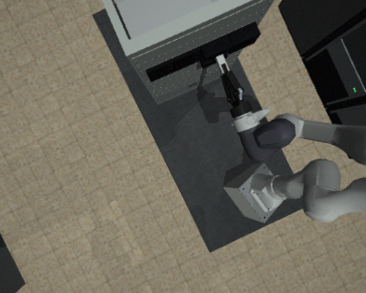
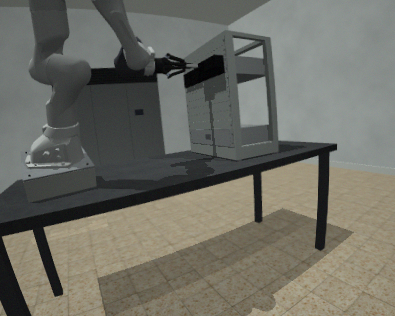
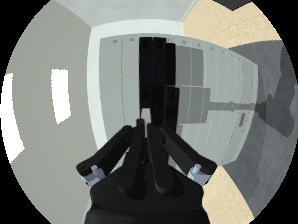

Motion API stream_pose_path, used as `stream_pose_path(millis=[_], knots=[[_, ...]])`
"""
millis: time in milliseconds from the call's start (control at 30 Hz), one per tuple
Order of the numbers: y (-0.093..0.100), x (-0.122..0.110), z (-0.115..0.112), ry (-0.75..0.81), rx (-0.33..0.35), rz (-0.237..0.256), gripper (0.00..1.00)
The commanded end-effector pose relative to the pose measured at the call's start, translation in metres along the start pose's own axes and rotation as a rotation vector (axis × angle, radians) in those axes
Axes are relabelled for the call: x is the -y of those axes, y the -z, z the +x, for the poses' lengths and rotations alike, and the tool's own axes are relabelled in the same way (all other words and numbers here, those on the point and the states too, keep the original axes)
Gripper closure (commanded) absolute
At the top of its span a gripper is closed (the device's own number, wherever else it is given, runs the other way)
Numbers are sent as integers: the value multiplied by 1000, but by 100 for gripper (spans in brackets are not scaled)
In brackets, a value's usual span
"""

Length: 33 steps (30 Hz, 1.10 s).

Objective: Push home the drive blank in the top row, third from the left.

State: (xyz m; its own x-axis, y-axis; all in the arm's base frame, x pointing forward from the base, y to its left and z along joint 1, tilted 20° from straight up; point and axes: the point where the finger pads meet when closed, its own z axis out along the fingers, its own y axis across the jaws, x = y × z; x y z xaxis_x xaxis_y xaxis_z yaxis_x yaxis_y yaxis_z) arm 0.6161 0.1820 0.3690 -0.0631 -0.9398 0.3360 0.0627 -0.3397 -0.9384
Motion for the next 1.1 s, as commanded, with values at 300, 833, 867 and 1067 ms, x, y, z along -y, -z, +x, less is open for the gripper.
stream_pose_path(millis=[300, 833, 867, 1067], knots=[[-1, -1, 0, -3, 2, -2, 100], [-11, 0, 0, -3, 2, -2, 100], [-11, 0, 0, -3, 2, -2, 100], [-13, -1, 0, -3, 2, -2, 100]])
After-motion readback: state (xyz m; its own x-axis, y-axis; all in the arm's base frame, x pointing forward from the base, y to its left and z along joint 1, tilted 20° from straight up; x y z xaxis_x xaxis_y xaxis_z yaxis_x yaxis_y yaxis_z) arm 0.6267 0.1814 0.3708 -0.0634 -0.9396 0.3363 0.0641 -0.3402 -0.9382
